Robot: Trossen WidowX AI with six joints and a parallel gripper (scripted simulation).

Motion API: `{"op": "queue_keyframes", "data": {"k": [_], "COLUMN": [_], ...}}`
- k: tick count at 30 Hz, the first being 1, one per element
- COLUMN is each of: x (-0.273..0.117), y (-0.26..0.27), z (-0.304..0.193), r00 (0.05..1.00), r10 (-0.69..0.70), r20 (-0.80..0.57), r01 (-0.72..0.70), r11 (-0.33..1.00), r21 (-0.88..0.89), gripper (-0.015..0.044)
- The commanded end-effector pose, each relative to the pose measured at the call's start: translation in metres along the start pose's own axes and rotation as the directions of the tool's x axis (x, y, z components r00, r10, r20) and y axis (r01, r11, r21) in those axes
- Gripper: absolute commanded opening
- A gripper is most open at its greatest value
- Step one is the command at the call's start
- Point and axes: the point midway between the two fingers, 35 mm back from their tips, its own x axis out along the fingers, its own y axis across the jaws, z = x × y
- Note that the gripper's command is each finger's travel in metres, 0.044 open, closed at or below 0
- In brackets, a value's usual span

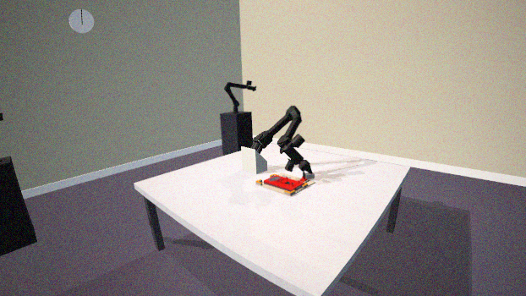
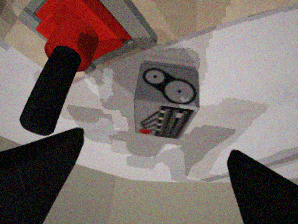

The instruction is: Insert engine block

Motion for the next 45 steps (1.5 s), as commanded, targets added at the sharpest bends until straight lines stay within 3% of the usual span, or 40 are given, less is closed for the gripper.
{"op": "queue_keyframes", "data": {"k": [1,17,29,45], "x": [-0.003,-0.008,-0.002,0.009], "y": [0.004,0.036,0.052,0.053], "z": [-0.004,-0.024,-0.031,-0.054], "r00": [1.0,0.994,0.983,0.972], "r10": [0.015,0.111,0.159,0.19], "r20": [-0.008,0.018,0.089,0.14], "r01": [-0.015,-0.093,-0.045,0.057], "r11": [1.0,0.902,0.683,0.386], "r21": [-0.02,-0.423,-0.729,-0.921], "gripper": [0.044,0.044,0.044,0.044]}}
